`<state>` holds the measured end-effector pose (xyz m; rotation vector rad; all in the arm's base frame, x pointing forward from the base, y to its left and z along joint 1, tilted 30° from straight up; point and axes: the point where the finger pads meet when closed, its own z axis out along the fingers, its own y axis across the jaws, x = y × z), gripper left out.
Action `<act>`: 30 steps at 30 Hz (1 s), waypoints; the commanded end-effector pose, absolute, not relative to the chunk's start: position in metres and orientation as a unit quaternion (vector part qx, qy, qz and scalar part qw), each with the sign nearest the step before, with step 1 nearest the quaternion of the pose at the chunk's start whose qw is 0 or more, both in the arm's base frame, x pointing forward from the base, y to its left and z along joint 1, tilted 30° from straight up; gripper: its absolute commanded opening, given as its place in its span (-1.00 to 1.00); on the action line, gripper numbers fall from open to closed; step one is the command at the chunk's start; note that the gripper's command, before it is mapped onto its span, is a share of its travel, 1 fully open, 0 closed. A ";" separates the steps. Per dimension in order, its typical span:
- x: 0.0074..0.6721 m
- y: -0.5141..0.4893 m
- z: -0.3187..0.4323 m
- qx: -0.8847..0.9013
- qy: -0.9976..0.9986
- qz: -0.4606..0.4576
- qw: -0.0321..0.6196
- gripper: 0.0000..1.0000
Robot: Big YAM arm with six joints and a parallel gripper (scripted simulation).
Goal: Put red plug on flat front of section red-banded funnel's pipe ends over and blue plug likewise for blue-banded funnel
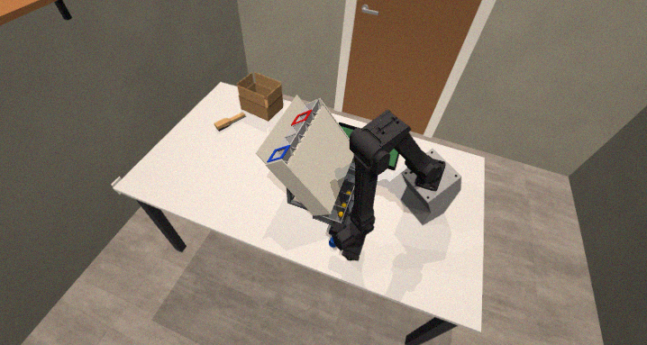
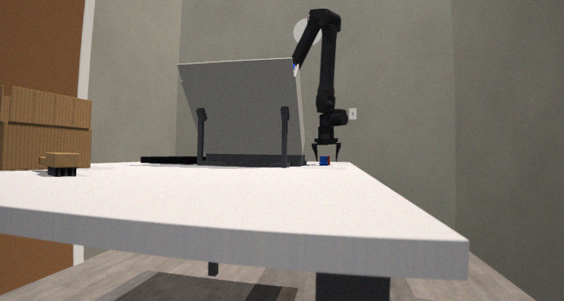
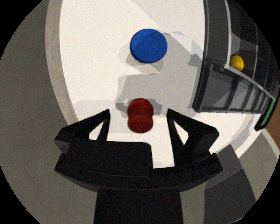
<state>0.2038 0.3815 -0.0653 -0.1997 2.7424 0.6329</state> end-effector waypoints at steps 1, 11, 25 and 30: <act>0.200 0.374 -0.077 -0.067 0.963 0.211 0.154 0.73; 0.200 0.374 -0.077 -0.067 0.963 0.211 0.154 0.73; 0.199 0.372 -0.078 -0.068 0.961 0.216 0.157 0.73; 0.199 0.371 -0.079 -0.069 0.960 0.220 0.160 0.73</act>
